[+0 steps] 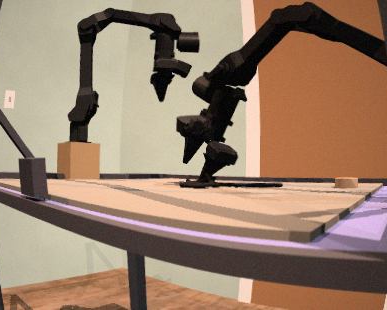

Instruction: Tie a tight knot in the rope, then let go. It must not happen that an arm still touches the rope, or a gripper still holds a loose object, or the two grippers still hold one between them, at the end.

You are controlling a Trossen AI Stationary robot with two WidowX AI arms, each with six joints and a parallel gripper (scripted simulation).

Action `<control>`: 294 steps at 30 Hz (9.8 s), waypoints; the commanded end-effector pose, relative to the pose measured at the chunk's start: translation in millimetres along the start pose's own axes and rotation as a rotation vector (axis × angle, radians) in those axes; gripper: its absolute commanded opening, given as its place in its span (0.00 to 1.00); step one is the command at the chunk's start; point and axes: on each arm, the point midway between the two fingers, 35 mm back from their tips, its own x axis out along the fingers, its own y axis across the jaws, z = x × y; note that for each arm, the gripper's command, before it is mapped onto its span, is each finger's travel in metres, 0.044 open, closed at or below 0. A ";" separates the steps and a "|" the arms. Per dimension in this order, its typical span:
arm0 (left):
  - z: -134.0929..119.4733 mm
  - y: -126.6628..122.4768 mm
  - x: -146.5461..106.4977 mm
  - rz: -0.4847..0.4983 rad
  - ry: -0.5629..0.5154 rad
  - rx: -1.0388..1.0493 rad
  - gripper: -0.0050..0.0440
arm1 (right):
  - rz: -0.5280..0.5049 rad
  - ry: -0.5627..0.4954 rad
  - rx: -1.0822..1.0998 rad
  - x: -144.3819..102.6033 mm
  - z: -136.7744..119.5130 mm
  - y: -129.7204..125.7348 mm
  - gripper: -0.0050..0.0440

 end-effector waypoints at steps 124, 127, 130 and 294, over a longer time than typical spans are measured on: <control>0.4 -0.3 -4.6 -0.003 -0.018 0.004 0.28 | 0.286 0.191 0.231 -191.2 -0.9 141.9 1.00; 0.4 -0.3 -4.6 -0.003 -0.018 0.004 0.28 | 0.292 0.195 0.236 -194.2 -1.2 145.4 1.00; 0.4 -0.3 -4.6 -0.003 -0.018 0.004 0.28 | 0.310 0.206 0.249 -202.1 -1.7 154.3 1.00; 54.0 -172.7 19.7 0.010 -0.025 0.355 0.23 | 0.158 0.162 0.761 -204.4 -37.2 167.8 0.28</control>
